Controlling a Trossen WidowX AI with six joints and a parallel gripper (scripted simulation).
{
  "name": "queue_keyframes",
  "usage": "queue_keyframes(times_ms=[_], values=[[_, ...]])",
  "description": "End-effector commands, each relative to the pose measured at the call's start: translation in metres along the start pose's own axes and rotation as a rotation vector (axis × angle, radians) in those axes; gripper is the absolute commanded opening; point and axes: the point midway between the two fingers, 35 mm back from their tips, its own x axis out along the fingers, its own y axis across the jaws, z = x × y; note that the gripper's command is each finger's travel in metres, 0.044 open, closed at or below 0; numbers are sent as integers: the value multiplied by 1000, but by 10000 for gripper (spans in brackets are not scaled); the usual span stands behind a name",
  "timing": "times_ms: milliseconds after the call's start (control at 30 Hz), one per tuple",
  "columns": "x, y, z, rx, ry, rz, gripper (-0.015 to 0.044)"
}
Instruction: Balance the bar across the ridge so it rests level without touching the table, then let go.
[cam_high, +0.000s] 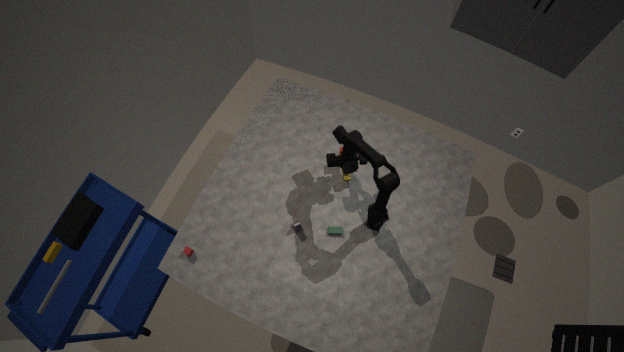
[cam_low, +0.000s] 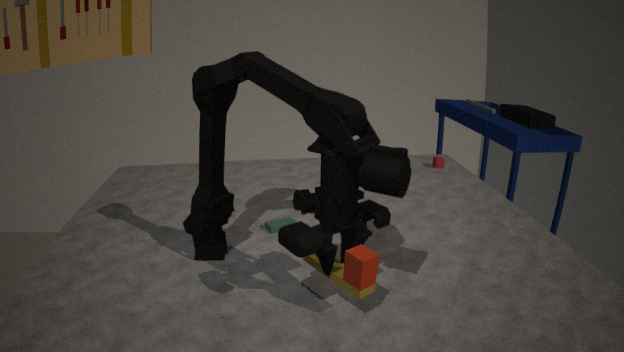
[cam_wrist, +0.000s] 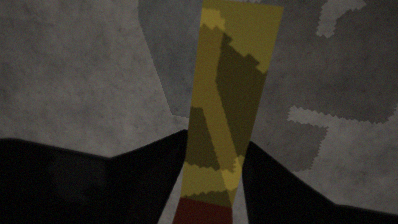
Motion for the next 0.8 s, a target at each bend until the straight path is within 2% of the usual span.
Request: queue_keyframes(times_ms=[0, 400, 767], values=[[-12, -1, 0, -5, 4, -6, 0], [-43, 1, 4, -7, 4, -7, 0], [-45, -26, 11, -34, 4, -9, 0]])
